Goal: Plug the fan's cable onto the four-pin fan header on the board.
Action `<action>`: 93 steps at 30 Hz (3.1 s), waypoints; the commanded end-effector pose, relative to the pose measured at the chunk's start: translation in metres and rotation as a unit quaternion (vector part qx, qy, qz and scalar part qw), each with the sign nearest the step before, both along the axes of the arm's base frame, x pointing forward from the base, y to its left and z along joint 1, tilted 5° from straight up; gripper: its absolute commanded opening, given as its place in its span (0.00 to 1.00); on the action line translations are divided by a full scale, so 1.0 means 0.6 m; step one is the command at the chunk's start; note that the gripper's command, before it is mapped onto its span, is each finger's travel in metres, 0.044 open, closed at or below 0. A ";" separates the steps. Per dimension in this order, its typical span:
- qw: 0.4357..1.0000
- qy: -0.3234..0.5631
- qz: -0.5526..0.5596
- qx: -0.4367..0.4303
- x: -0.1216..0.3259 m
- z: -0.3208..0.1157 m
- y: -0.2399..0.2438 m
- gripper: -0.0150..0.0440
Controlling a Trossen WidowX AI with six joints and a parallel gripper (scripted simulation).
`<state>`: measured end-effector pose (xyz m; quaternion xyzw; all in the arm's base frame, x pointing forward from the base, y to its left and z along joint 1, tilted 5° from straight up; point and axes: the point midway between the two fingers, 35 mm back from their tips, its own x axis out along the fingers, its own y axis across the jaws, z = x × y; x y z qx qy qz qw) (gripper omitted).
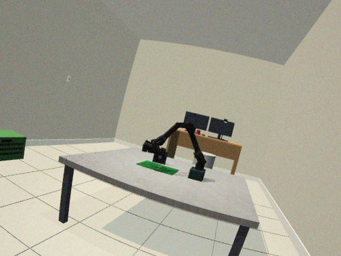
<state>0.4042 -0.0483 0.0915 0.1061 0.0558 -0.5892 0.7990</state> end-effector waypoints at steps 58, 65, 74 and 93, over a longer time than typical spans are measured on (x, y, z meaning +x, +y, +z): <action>1.000 0.000 -0.001 0.000 0.003 -0.090 0.018 0.25; 1.000 0.000 -0.001 0.000 0.004 -0.100 0.018 0.25; 1.000 0.000 -0.001 0.000 0.005 -0.114 0.019 0.25; 1.000 0.000 -0.001 0.000 0.007 -0.143 0.021 0.25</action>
